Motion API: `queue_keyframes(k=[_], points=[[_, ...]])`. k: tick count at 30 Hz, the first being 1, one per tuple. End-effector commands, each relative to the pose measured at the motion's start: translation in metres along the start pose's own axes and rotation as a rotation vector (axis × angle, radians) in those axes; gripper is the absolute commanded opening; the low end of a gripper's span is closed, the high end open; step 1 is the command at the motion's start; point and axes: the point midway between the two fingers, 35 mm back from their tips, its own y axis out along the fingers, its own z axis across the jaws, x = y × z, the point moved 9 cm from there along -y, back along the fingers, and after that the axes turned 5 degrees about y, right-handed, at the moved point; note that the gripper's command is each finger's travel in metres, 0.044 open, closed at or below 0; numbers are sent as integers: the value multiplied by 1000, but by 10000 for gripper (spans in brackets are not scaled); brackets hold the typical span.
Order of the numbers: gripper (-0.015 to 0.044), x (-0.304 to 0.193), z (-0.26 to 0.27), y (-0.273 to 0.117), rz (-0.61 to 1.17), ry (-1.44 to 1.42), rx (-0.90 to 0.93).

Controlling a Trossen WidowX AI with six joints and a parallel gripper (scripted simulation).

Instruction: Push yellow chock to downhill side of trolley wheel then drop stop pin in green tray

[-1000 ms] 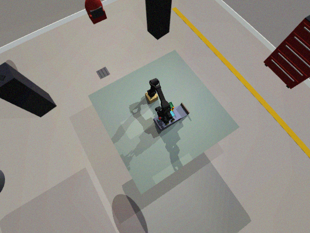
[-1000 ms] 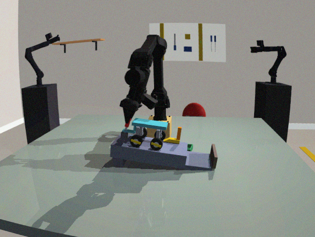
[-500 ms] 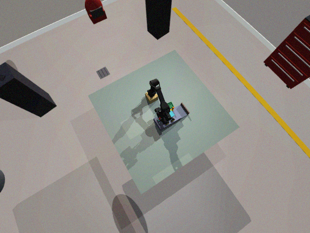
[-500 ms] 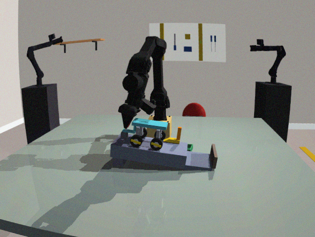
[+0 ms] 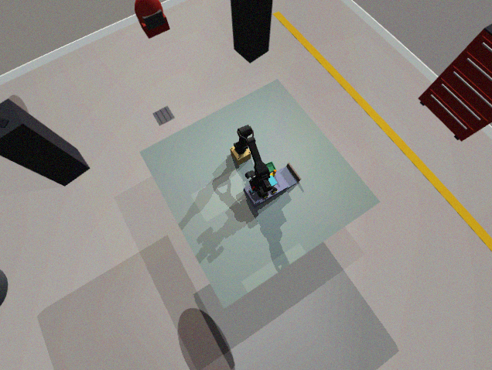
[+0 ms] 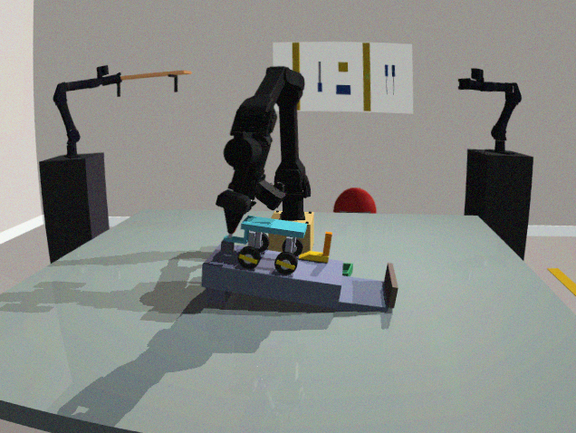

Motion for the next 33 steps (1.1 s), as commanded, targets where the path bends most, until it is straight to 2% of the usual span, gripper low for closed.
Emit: queue_keyframes(k=[1, 33], points=[[0, 0, 0, -1, 0, 0, -1], [0, -2, 1, -27, 0, -3, 1]])
